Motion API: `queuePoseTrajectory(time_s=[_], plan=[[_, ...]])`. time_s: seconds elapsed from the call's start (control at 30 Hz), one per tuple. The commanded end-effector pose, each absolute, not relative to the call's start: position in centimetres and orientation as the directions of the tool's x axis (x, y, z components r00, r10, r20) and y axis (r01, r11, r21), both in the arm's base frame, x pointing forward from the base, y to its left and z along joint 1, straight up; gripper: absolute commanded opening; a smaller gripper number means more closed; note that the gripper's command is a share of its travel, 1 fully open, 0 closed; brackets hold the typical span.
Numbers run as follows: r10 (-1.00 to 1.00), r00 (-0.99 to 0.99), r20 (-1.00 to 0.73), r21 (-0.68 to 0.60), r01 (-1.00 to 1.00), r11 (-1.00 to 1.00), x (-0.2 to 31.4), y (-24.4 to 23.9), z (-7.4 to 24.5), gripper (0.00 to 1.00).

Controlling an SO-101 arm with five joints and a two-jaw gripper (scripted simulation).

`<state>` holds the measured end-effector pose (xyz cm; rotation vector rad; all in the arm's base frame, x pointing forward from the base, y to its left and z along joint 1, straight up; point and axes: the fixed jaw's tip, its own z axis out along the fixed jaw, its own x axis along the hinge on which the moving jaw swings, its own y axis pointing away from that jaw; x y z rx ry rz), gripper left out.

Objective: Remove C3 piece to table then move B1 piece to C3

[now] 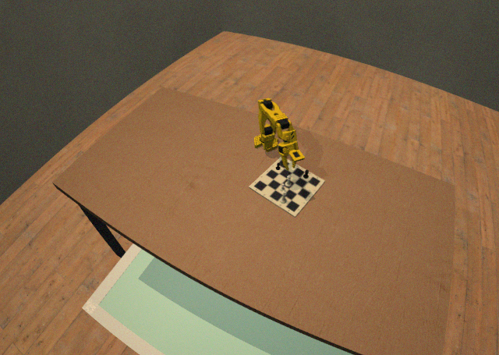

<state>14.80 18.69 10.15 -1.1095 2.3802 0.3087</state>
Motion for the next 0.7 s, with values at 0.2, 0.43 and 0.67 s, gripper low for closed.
queuePoseTrajectory(time_s=[0.2,0.43,0.67], plan=[[-0.641,-0.563,-0.522,0.003,-0.753,0.658,14.9,18.4,8.9,0.12],[-0.641,-0.563,-0.522,0.003,-0.753,0.658,14.9,18.5,7.1,0.12],[-0.641,-0.563,-0.522,0.003,-0.753,0.658,15.0,18.5,5.2,0.12]])
